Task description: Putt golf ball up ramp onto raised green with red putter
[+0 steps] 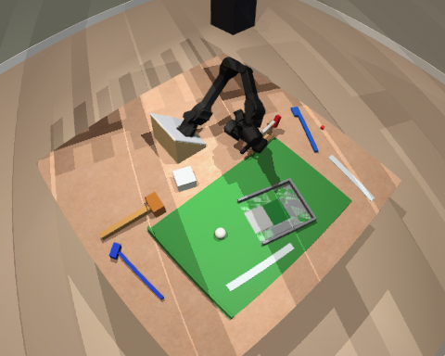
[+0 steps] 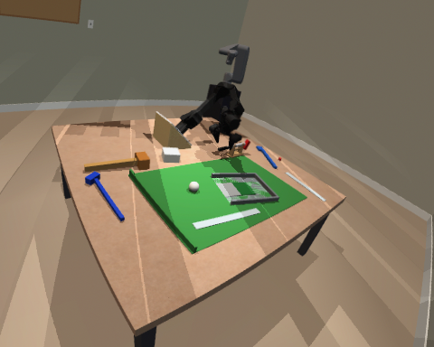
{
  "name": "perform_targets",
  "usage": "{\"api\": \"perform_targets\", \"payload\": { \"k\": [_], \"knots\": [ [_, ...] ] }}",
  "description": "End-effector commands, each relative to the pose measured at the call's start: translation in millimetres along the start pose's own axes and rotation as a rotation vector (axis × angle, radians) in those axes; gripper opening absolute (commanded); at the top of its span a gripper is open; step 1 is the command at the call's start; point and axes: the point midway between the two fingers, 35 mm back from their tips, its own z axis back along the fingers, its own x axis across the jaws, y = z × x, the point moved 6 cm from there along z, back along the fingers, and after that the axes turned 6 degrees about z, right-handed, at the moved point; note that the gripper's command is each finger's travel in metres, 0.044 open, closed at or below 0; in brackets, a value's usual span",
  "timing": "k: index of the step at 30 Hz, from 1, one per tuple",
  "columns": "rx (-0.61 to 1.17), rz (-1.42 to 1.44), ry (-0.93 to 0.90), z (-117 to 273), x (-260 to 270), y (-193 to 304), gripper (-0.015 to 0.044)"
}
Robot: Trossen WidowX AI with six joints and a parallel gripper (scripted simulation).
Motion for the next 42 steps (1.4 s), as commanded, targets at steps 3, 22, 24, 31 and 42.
{"api": "perform_targets", "payload": {
  "k": [3,22,24,31,42],
  "knots": [
    [-0.007,-0.004,0.000,-18.1,1.4,4.2,0.0440],
    [-0.008,-0.004,0.001,-41.2,2.1,10.0,0.0440],
    [-0.009,-0.004,0.001,-44.2,2.3,10.7,0.0440],
    [-0.002,0.002,0.002,-43.0,1.2,10.6,0.0361],
    [-0.002,0.002,0.002,-43.0,1.2,10.6,0.0072]
  ]
}}
